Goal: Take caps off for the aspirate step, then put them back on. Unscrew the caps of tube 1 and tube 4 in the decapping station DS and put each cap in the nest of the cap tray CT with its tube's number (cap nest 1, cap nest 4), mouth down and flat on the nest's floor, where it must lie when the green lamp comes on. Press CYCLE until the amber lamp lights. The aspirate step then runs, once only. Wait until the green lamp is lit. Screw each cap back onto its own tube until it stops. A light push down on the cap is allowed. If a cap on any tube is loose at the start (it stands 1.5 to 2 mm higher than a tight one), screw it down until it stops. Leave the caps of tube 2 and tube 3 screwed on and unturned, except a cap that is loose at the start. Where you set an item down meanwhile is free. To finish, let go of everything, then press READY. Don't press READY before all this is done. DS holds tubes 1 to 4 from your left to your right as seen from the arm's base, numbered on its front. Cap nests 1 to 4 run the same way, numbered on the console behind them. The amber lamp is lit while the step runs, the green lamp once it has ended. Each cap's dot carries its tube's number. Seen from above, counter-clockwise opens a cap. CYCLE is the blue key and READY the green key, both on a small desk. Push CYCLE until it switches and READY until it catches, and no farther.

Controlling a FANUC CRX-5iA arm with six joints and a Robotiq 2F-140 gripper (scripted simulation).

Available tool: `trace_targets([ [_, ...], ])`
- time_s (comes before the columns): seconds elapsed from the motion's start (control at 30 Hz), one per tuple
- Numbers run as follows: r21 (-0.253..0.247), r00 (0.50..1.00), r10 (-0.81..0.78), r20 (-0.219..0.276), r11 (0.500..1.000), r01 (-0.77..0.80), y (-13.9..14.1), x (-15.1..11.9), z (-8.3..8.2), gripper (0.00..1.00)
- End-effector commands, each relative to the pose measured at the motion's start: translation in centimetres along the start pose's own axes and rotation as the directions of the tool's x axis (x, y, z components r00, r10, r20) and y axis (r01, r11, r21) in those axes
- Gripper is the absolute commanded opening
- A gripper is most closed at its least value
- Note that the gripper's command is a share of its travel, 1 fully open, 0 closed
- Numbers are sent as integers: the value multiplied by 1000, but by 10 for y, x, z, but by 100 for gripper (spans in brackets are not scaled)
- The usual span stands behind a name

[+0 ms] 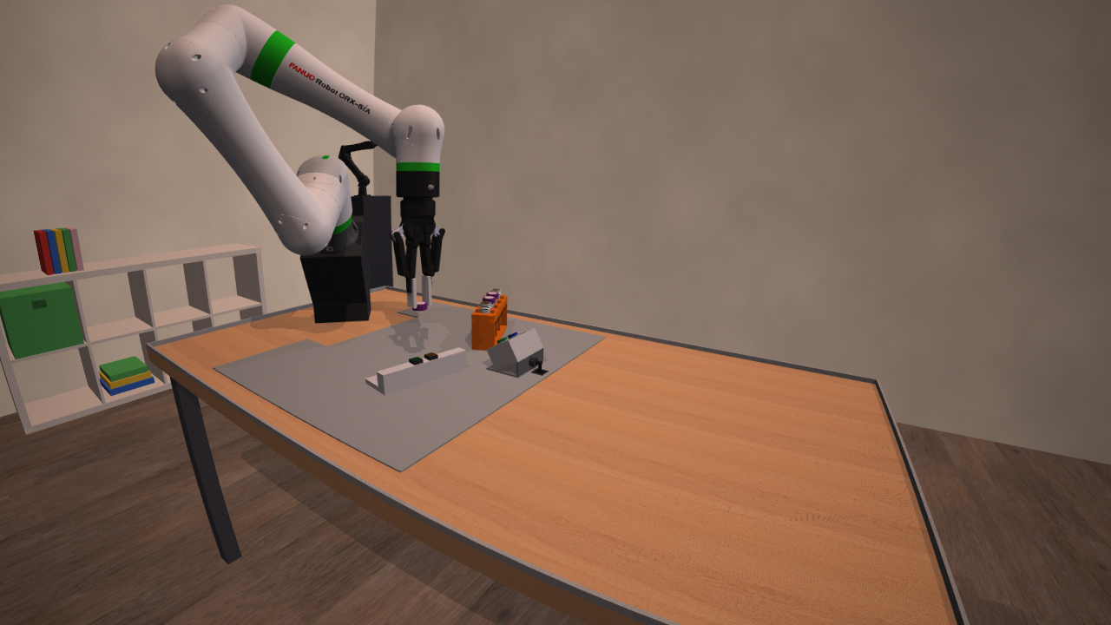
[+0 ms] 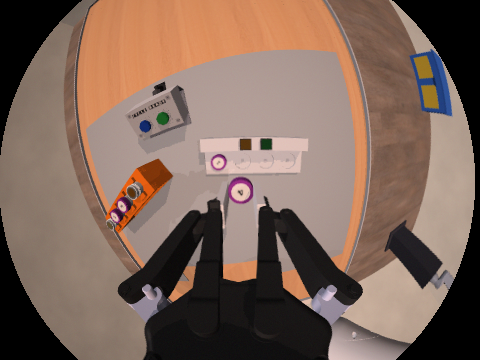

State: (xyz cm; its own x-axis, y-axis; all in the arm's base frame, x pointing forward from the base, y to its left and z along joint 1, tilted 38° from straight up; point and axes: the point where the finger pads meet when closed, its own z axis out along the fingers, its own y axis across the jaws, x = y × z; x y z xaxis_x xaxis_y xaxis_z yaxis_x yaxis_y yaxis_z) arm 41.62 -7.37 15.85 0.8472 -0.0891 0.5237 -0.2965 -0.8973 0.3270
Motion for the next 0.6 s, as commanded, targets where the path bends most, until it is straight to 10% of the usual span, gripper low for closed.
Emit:
trace_targets([
  [0.0,5,1000,-2,2,1000,2,34,4,0,0],
  [0.57,5,1000,-2,2,1000,2,108,11,0,0],
])
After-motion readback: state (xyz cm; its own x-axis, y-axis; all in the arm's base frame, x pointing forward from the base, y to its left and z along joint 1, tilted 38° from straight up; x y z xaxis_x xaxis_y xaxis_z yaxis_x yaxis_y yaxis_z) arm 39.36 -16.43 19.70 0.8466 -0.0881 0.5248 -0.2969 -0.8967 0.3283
